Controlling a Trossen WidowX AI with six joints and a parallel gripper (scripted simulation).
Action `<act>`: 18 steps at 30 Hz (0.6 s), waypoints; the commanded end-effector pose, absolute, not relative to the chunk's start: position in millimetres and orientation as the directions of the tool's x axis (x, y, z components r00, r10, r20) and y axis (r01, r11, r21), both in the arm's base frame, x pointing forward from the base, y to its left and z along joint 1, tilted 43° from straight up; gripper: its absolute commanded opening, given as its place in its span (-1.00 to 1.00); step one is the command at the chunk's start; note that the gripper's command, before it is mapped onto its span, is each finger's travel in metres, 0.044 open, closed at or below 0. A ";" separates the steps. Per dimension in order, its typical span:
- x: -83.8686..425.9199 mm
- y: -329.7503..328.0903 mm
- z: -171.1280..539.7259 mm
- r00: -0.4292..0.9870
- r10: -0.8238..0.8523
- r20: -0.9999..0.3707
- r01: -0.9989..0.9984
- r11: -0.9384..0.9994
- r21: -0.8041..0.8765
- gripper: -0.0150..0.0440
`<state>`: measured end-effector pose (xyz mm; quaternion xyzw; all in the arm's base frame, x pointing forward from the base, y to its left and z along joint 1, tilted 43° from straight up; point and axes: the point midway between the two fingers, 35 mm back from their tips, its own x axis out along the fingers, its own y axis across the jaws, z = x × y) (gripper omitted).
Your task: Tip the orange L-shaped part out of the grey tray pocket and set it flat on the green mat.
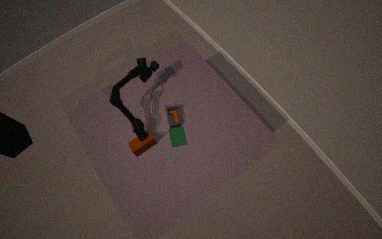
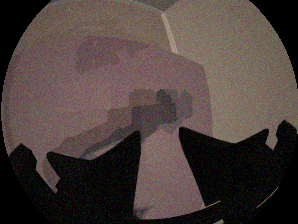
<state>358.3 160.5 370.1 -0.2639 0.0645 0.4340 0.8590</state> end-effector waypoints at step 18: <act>311.6 -57.4 139.2 0.099 0.672 -0.734 0.465 0.621 0.631 0.12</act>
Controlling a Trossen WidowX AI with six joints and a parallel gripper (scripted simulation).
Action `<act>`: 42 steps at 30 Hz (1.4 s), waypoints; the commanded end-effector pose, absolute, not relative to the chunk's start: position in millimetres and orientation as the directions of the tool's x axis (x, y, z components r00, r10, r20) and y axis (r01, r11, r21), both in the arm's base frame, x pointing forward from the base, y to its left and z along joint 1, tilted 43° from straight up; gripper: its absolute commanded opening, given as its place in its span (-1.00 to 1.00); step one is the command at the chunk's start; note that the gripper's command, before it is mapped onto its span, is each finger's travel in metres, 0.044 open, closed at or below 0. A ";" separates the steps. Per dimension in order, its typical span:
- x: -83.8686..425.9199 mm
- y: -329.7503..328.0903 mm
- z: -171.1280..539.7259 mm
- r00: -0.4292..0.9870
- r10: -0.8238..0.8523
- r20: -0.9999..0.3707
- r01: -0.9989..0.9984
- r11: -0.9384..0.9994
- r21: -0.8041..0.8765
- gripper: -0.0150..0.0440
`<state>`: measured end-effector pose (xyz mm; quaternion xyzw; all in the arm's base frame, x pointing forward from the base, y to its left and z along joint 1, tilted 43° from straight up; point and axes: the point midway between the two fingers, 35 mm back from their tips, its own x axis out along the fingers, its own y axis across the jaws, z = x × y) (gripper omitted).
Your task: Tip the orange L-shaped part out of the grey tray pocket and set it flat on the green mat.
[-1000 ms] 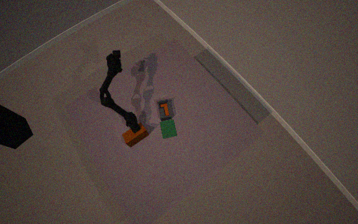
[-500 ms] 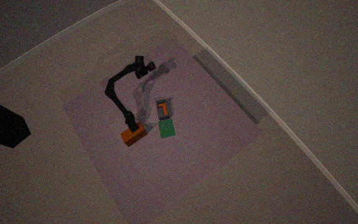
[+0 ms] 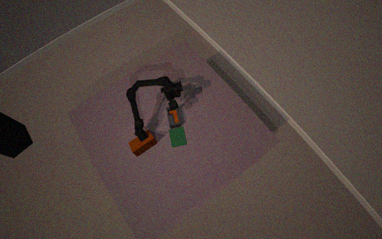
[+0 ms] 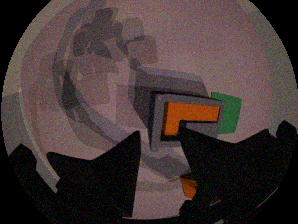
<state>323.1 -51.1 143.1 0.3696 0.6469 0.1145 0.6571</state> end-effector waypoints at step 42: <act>322.3 12.1 64.8 0.101 0.675 -0.731 0.463 0.618 0.635 0.12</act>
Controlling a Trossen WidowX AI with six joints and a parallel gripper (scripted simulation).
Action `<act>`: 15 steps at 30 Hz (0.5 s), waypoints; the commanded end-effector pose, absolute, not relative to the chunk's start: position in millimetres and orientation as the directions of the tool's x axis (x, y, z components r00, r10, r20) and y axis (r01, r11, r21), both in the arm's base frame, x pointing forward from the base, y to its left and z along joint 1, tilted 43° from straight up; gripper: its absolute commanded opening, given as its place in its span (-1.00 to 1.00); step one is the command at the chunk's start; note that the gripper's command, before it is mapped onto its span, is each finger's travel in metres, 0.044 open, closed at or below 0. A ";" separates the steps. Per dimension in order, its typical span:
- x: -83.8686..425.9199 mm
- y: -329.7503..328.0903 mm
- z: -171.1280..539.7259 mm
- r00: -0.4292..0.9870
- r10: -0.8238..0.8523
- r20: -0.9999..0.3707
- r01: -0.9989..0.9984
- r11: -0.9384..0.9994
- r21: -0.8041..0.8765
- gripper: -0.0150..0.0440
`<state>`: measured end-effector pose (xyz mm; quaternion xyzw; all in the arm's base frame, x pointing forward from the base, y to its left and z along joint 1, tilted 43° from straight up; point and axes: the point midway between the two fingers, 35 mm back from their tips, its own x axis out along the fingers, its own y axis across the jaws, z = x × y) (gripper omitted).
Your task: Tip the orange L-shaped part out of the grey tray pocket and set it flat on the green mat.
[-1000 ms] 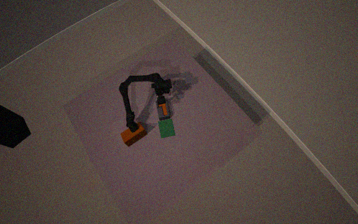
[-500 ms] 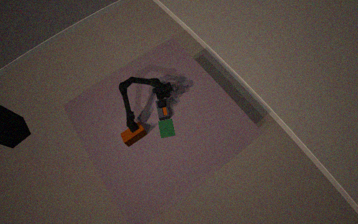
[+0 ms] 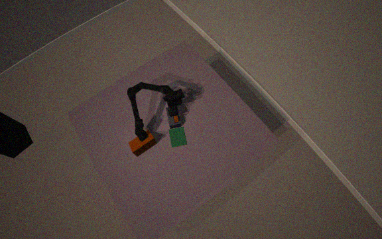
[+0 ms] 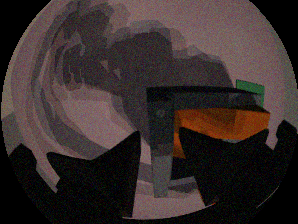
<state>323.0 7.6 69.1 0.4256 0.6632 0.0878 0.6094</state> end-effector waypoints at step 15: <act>322.7 17.2 59.6 0.101 0.676 -0.730 0.463 0.618 0.636 0.12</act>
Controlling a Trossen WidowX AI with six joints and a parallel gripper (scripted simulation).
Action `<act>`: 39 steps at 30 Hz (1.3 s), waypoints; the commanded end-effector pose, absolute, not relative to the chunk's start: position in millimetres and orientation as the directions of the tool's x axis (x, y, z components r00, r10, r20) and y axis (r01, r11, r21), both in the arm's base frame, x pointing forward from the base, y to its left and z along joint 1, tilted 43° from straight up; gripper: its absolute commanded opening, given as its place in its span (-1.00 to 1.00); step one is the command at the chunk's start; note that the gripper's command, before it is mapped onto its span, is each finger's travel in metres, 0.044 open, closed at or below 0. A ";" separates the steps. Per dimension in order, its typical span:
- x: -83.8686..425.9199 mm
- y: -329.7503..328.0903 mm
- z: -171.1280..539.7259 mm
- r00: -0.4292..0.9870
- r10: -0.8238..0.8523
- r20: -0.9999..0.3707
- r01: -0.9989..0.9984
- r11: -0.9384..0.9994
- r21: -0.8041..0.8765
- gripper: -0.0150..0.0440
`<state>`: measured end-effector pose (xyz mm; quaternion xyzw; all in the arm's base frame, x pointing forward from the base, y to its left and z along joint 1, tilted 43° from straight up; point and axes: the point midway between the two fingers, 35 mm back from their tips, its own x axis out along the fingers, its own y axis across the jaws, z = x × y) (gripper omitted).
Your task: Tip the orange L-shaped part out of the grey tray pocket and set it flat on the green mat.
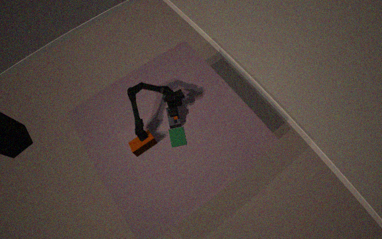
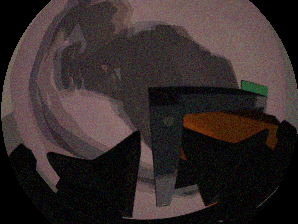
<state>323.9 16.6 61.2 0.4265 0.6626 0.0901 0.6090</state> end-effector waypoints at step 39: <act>315.5 -56.5 135.6 0.121 0.668 -0.734 0.471 0.612 0.635 0.12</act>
